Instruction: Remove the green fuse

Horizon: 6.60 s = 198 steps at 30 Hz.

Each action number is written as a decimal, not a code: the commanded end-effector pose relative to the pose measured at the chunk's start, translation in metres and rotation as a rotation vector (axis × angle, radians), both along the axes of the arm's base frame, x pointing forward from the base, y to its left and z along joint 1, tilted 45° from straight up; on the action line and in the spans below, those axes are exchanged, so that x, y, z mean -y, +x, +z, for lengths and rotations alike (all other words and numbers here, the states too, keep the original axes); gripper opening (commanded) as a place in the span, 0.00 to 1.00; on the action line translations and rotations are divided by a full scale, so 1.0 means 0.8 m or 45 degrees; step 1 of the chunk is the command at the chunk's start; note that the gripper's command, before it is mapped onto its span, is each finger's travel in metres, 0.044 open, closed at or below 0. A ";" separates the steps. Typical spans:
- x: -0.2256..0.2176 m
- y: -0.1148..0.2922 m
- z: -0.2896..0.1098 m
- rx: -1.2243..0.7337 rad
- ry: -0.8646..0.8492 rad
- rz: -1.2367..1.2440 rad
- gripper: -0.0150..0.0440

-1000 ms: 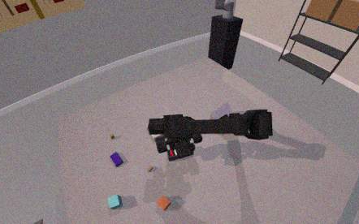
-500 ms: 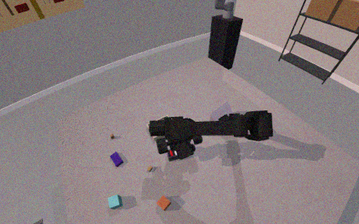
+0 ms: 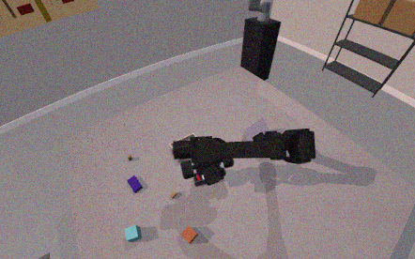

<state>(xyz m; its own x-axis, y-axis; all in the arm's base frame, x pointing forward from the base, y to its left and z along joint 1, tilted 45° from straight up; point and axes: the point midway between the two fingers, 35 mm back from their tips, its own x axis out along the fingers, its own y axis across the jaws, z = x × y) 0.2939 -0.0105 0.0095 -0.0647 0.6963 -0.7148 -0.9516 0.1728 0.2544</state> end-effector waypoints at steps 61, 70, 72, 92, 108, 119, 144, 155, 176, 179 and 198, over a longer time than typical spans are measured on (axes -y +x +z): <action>0.015 0.002 0.015 -0.004 0.001 -0.003 0.25; 0.019 0.002 0.019 -0.004 0.002 -0.004 0.25; 0.020 0.002 0.020 -0.004 0.002 -0.004 0.25; 0.028 0.002 0.029 -0.005 0.003 -0.006 0.25; 0.042 0.003 0.042 -0.006 0.003 -0.006 0.25; 0.053 0.005 0.048 -0.006 0.001 -0.006 0.25; 0.185 0.013 -0.070 -0.002 -0.018 -0.008 0.25; 0.215 0.003 -0.106 -0.001 -0.015 -0.006 0.25; 0.187 0.001 -0.135 0.000 -0.013 -0.006 0.25; 0.182 0.001 -0.140 0.000 -0.013 -0.006 0.25; 0.208 0.003 -0.113 0.000 -0.015 -0.004 0.81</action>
<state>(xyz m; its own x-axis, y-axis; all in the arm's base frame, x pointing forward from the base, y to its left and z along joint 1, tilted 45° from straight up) 0.2942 -0.1591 -0.0946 -0.0763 0.6953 -0.7147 -0.9493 0.1686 0.2653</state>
